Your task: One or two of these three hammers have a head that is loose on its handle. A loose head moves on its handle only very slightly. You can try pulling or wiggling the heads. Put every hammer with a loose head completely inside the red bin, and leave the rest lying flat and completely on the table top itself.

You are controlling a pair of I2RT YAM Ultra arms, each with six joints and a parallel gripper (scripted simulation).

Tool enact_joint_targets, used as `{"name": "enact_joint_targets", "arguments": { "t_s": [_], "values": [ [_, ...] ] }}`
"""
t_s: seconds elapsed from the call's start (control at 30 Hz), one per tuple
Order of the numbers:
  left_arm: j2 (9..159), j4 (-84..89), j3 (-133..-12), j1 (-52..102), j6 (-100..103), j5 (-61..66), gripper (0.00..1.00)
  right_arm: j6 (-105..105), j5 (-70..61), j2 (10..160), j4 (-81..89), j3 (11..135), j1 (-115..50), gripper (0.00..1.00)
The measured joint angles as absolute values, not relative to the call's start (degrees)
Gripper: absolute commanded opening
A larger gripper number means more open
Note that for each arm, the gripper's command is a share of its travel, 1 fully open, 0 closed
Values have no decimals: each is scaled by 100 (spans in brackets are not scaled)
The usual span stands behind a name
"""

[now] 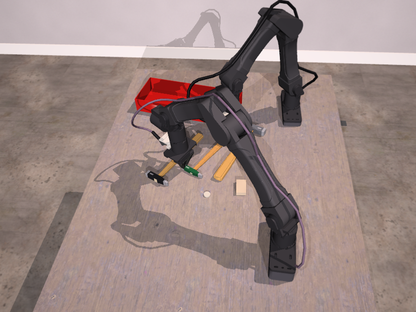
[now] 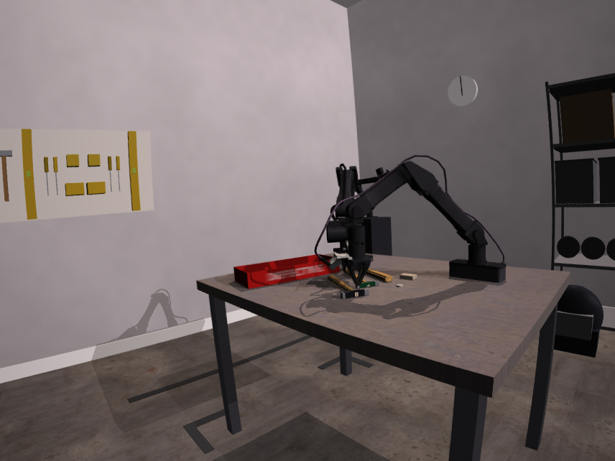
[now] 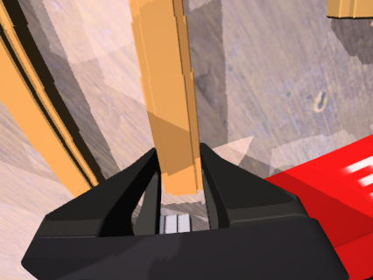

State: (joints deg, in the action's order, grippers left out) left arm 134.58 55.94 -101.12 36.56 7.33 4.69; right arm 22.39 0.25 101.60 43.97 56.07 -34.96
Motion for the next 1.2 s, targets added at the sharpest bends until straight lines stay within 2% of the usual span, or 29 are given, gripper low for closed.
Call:
{"name": "enact_joint_targets", "arguments": {
  "t_s": [0.63,0.67,0.7,0.73,1.2],
  "values": [
    [13458,5596,-10112,3647,764,471,8,2239,1,10162,4368,5601,-3494,18],
    [13458,5596,-10112,3645,766,471,20,2239,1,10162,4368,5601,-3494,18],
    [13454,5601,-10112,3645,764,471,25,2239,3,10162,4368,5601,-3494,18],
    [13458,5594,-10112,3640,762,471,36,2239,3,10162,4368,5599,-3494,18],
    [13373,5653,-10110,3640,725,471,38,2239,3,10162,4368,5599,-3494,18]
  ]
}}
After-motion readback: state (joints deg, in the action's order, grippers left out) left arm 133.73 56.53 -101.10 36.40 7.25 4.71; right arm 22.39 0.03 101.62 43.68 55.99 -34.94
